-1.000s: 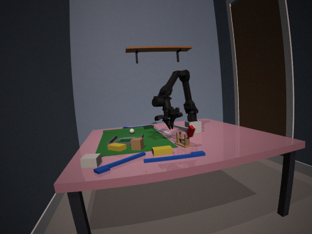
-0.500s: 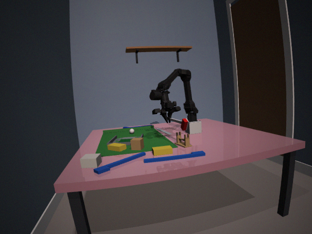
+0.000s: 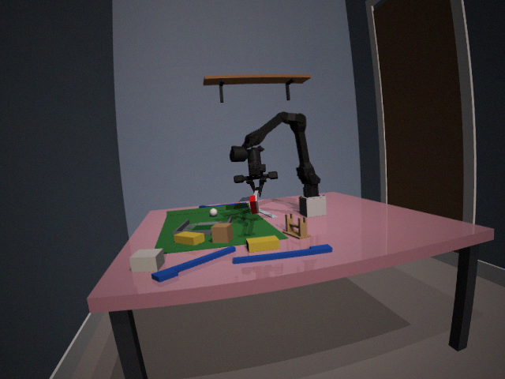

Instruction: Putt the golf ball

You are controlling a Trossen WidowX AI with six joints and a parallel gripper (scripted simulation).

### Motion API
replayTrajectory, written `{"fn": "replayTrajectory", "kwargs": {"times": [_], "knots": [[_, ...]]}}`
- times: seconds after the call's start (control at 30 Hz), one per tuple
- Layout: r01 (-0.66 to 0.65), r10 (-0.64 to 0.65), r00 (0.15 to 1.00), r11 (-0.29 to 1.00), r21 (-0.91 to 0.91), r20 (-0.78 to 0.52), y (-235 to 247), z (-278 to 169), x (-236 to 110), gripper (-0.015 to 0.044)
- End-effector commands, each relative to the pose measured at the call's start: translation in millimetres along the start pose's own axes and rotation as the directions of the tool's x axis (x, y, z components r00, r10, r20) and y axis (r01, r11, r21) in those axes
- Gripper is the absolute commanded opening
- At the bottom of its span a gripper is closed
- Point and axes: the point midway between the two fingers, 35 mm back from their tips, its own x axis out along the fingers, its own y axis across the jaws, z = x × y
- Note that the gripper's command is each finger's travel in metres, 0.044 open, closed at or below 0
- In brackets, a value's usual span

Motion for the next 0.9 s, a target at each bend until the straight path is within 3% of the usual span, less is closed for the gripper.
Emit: {"fn": "replayTrajectory", "kwargs": {"times": [0.0,0.43,0.87], "knots": [[0.023,-0.022,1.000,0.992,0.120,-0.009,-17,-18,-7,0.0000],[0.083,-0.061,0.996,0.884,0.459,-0.062,-52,-84,-27,0.0000],[0.142,-0.078,0.990,0.661,0.737,-0.121,-70,-158,-48,0.0000]]}}
